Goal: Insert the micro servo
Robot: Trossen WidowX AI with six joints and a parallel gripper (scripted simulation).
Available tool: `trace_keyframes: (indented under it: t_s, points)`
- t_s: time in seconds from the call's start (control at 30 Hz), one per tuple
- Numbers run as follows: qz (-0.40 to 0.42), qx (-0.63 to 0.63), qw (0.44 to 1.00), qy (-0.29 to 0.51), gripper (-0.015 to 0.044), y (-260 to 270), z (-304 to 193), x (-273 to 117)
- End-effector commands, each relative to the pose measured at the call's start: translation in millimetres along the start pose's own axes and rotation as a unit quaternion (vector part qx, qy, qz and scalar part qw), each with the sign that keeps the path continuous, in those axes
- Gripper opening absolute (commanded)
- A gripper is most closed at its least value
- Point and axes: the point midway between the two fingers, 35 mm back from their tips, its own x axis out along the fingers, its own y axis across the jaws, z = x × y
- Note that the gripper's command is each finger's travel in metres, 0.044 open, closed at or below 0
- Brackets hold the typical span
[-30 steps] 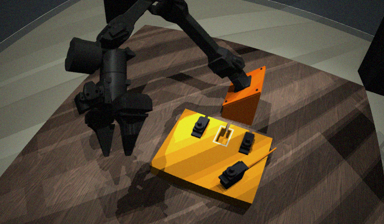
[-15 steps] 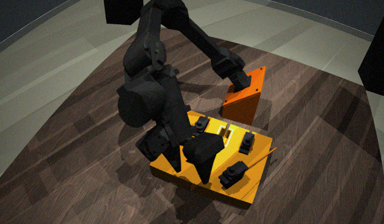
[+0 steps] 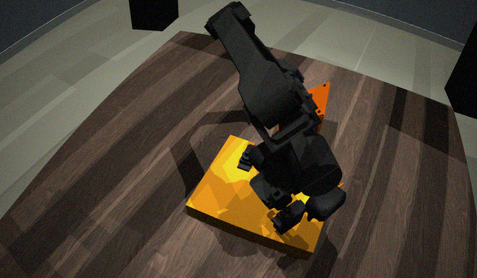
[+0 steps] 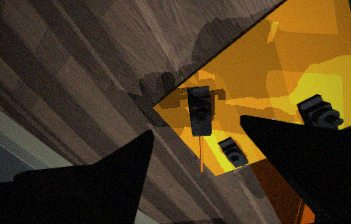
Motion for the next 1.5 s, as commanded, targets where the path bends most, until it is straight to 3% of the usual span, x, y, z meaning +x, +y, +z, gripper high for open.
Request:
trace_keyframes:
  t_s: [0.0, 1.13, 1.47]
  points:
    - [-0.061, 0.008, 0.998, -0.022, 0.0440, -2, -25, 7]
    - [-0.071, 0.009, 0.997, -0.027, 0.0440, -9, -27, 53]
    - [-0.071, 0.009, 0.997, -0.027, 0.0177, -9, -27, 53]
